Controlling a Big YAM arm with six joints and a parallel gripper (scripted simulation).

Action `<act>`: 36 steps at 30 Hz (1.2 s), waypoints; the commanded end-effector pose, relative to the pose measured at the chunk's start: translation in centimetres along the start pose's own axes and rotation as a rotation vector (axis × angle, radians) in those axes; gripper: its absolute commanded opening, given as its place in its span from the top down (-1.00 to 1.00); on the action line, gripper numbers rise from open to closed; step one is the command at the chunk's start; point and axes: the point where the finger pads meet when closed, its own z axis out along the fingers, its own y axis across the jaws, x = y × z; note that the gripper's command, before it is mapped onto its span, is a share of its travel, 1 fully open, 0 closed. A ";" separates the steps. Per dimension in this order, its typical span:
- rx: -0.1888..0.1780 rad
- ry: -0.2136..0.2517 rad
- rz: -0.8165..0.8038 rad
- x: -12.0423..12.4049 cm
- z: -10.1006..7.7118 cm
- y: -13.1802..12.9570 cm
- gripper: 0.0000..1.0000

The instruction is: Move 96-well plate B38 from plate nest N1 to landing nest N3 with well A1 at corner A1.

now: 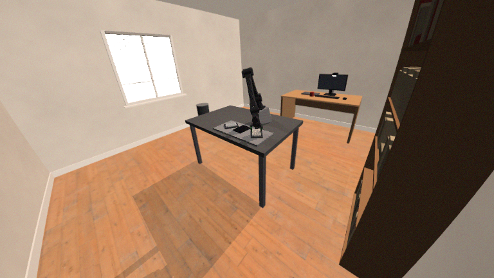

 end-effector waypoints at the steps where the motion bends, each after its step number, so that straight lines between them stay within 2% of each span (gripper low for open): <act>1: -0.001 -0.005 0.001 -0.1 0.5 -0.1 1.00; 13: -0.001 -0.005 0.001 -0.1 0.5 -0.1 1.00; 15: 0.000 -0.017 0.002 -0.4 -1.1 -0.1 1.00; 36: 0.001 -0.019 -0.001 -0.4 -4.2 0.3 1.00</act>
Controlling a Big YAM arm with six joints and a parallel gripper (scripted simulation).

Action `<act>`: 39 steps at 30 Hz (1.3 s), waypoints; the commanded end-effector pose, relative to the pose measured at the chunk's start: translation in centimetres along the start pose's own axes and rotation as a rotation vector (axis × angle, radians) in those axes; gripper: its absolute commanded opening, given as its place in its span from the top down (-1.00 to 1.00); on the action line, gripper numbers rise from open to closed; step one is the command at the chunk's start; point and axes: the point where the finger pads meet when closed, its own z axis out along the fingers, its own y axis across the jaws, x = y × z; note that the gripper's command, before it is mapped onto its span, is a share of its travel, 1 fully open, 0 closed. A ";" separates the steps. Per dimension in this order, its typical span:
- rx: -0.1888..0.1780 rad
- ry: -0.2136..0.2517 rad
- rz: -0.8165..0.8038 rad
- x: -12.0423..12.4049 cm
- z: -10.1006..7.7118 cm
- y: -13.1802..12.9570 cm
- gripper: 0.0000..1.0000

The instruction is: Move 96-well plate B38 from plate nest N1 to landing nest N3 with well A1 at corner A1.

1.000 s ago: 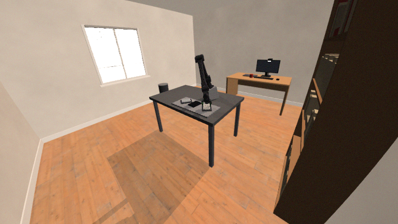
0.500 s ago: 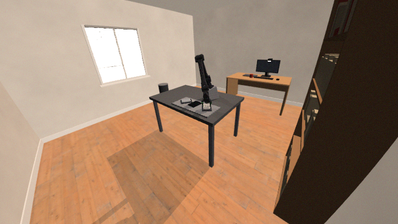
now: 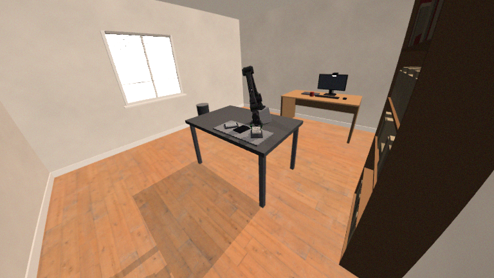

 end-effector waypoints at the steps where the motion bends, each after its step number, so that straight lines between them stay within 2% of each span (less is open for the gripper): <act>1: 0.002 -0.015 -0.001 -0.3 -1.2 0.3 1.00; 16: 0.006 -0.052 0.007 -2.3 -4.5 -0.1 1.00; 19: 0.006 -0.042 0.007 -2.1 -4.3 -0.3 1.00; 31: 0.005 -0.055 0.008 -2.4 -6.8 -0.1 1.00; 35: 0.005 -0.041 0.004 -2.1 -6.4 -0.1 1.00; 36: 0.003 -0.027 0.004 -1.2 -5.7 -0.2 1.00; 39: 0.003 -0.027 0.004 -1.2 -5.7 -0.2 1.00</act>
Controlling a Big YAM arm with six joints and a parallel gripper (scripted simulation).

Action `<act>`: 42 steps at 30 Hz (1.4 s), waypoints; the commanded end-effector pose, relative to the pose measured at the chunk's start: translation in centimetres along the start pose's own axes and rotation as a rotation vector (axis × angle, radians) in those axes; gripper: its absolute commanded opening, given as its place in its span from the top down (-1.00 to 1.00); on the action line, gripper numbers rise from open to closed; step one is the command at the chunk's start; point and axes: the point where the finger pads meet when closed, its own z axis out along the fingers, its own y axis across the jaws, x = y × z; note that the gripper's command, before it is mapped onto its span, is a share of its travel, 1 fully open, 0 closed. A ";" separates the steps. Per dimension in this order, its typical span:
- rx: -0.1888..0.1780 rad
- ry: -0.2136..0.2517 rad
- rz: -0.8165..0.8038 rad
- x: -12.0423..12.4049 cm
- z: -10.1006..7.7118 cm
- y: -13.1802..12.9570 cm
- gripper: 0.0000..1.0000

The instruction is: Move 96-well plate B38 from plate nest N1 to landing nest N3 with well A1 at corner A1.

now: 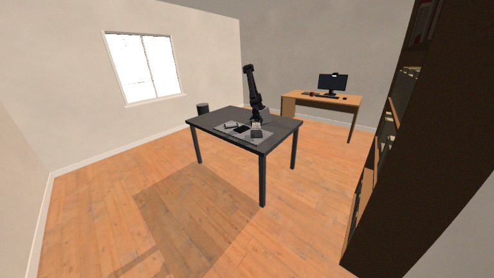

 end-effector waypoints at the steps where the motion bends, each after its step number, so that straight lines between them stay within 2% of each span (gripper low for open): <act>1: 0.004 -0.029 0.005 -1.4 -0.9 -0.2 1.00; 13: 0.004 -0.029 0.005 -1.4 -0.9 -0.2 1.00; 14: 0.004 -0.011 0.058 0.0 -0.9 -0.9 1.00; 19: 0.003 -0.035 0.230 0.5 -0.8 -2.2 1.00; 28: 0.001 -0.035 0.529 2.4 -0.8 -4.6 1.00; 30: 0.001 -0.035 0.529 2.4 -0.8 -4.6 1.00; 37: 0.000 -0.035 0.762 3.9 -0.8 -6.5 1.00; 42: 0.001 -0.035 0.779 5.0 -0.7 -7.8 1.00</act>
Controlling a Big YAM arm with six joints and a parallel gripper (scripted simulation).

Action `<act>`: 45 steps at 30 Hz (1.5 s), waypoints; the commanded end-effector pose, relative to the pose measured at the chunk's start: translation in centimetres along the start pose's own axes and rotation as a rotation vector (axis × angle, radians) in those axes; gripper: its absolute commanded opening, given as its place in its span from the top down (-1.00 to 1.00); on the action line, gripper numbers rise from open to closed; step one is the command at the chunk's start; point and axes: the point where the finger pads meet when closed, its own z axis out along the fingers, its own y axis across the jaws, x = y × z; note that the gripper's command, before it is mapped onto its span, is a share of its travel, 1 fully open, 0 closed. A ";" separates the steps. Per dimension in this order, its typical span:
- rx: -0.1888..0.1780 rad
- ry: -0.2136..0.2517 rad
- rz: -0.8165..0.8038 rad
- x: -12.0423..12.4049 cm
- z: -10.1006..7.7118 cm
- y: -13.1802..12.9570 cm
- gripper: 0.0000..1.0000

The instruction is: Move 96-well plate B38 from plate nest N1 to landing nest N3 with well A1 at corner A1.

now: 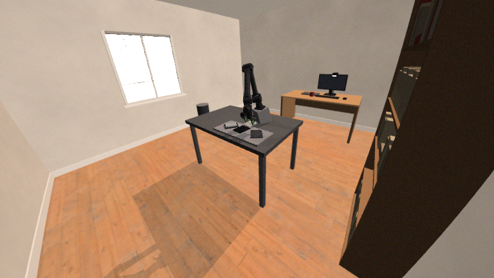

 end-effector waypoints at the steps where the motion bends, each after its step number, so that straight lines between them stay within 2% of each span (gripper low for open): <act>1: -0.015 -0.038 0.028 -0.9 -0.7 -1.0 1.00; 5: -0.014 -0.038 0.028 -0.9 -0.7 -1.7 1.00; 20: -0.009 -0.040 0.027 -1.2 -0.7 -6.8 1.00; 22: -0.009 -0.040 0.027 -1.2 -0.7 -6.8 1.00; 37: -0.003 -0.041 0.025 -1.4 -0.7 -12.0 1.00; 45: -0.002 -0.035 0.024 -2.0 -0.7 -11.9 1.00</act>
